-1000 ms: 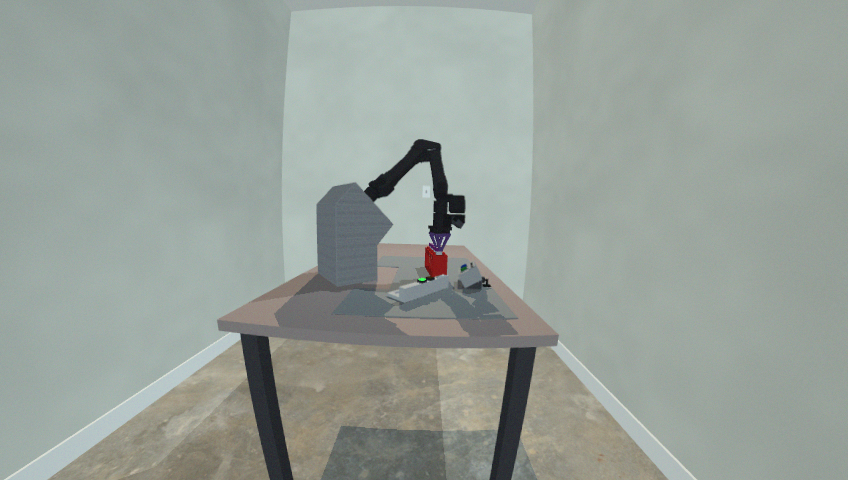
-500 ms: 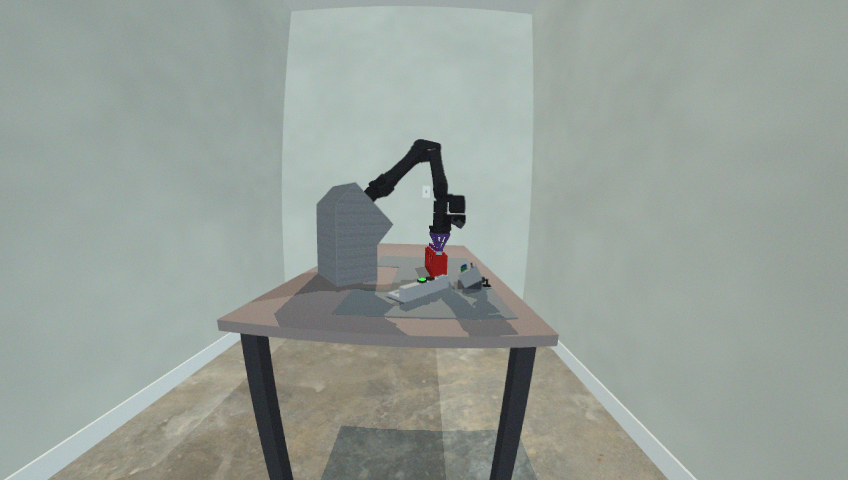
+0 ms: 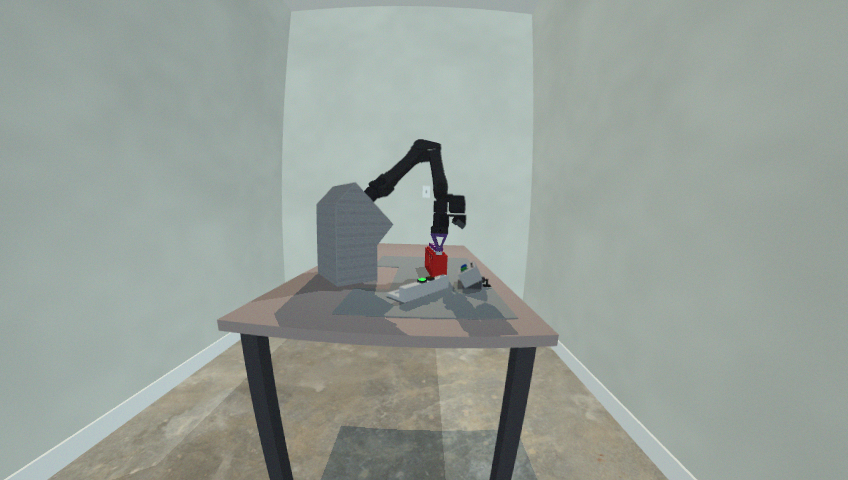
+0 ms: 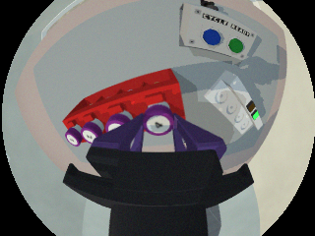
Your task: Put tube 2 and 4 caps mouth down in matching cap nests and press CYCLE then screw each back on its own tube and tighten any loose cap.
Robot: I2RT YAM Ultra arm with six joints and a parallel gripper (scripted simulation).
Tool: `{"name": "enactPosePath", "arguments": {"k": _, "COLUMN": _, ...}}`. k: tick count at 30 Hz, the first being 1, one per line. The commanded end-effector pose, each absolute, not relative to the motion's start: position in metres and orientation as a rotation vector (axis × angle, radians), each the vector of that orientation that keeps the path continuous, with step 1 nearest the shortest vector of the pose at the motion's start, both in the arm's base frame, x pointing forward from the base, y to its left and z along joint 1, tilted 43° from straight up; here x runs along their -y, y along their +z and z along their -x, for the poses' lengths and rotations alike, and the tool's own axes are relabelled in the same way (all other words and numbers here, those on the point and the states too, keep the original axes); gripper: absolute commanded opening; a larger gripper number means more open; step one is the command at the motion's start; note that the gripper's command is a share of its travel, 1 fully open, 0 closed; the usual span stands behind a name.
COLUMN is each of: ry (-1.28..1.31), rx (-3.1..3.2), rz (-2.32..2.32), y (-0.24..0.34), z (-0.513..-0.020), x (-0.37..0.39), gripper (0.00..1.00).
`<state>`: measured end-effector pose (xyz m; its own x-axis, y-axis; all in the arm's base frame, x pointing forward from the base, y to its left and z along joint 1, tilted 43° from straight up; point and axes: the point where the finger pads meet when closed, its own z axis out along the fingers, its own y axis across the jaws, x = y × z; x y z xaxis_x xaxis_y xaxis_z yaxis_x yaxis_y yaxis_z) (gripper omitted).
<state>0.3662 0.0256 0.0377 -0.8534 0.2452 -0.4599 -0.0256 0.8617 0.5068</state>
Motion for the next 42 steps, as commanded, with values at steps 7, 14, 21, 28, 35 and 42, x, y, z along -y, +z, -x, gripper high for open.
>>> {"name": "enactPosePath", "arguments": {"k": 7, "ry": 0.804, "rx": -2.505, "rz": -0.537, "y": 0.0388, "z": -0.3667, "x": -0.0244, "gripper": 0.00}}
{"name": "enactPosePath", "arguments": {"k": 14, "ry": 0.804, "rx": -2.505, "rz": -0.537, "y": 0.0383, "z": -0.3671, "x": -0.0248, "gripper": 0.49}}
{"name": "enactPosePath", "arguments": {"k": 21, "ry": 0.804, "rx": -2.505, "rz": -0.537, "y": 0.0383, "z": -0.3671, "x": -0.0248, "gripper": 0.49}}
{"name": "enactPosePath", "arguments": {"k": 28, "ry": 0.742, "rx": -2.510, "rz": -0.331, "y": 0.0390, "z": -0.3665, "x": -0.0245, "gripper": 0.49}}
{"name": "enactPosePath", "arguments": {"k": 35, "ry": 0.662, "rx": -2.497, "rz": -0.078, "y": 0.0390, "z": -0.3665, "x": -0.0244, "gripper": 0.49}}
{"name": "enactPosePath", "arguments": {"k": 42, "ry": 0.544, "rx": -2.444, "rz": 0.267, "y": 0.0390, "z": -0.3666, "x": -0.0244, "gripper": 0.49}}
